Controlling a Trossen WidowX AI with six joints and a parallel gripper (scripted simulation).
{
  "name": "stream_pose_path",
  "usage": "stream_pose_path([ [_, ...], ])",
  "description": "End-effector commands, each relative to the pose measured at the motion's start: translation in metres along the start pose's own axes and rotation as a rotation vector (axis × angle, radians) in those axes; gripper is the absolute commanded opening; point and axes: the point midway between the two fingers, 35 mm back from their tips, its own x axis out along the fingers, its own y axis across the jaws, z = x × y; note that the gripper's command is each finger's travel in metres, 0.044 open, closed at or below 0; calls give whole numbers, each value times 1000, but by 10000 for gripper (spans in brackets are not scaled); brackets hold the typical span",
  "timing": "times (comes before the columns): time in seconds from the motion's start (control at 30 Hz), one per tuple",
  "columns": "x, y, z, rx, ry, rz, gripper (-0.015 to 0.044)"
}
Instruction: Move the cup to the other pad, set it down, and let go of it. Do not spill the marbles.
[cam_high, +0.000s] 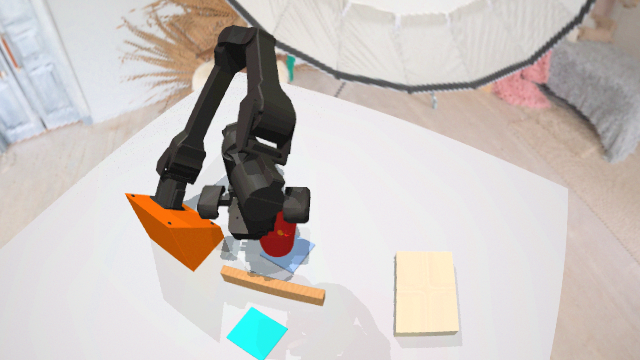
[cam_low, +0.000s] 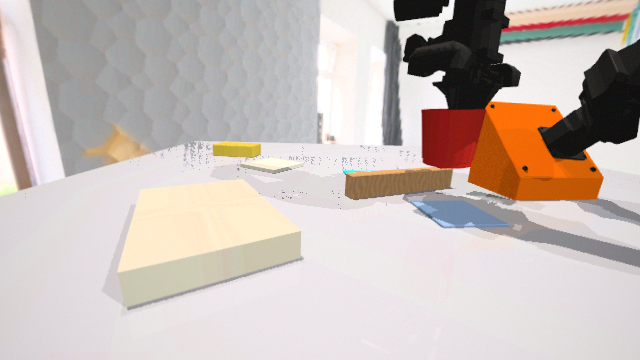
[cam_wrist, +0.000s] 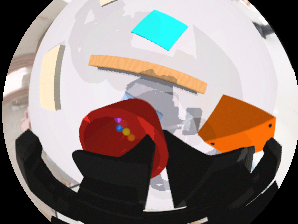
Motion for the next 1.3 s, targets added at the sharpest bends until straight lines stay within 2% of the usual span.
stream_pose_path([
  [0.0,-1,-1,8,-7,-8,-2,0],
  [1.27,-4,-14,78,-10,-13,-3,0],
])
